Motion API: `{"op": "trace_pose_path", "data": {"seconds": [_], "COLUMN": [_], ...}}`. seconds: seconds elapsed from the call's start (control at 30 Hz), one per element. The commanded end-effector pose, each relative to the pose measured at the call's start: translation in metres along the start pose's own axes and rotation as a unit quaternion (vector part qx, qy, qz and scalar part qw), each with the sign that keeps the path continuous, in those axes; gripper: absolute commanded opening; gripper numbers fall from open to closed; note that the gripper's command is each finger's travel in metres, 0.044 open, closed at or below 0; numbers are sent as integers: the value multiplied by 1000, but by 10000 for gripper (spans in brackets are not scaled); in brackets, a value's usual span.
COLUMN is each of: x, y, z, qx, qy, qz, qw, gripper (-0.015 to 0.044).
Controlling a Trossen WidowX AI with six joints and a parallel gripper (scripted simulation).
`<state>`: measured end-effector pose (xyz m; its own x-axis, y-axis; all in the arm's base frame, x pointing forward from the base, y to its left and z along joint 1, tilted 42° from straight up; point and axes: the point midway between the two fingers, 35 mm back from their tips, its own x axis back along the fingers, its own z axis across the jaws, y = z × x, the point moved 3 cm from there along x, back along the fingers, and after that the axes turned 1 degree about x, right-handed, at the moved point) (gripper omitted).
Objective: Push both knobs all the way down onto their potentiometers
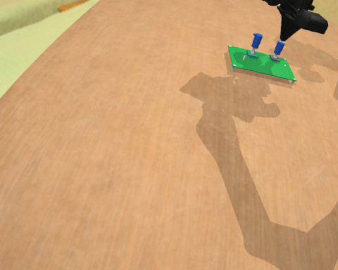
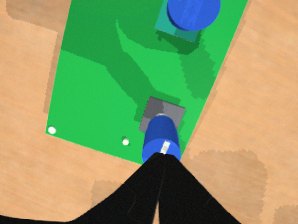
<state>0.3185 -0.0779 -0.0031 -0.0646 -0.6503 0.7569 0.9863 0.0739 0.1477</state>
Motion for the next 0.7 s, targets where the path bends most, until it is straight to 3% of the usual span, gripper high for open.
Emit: {"op": "trace_pose_path", "data": {"seconds": [0.0, 0.67], "x": [-2, -5], "y": [0, 0], "z": [0, 0], "qx": [-3, -3], "qy": [2, 3], "qz": [-1, -1], "qw": [1000, 1000], "gripper": [0, 0]}}
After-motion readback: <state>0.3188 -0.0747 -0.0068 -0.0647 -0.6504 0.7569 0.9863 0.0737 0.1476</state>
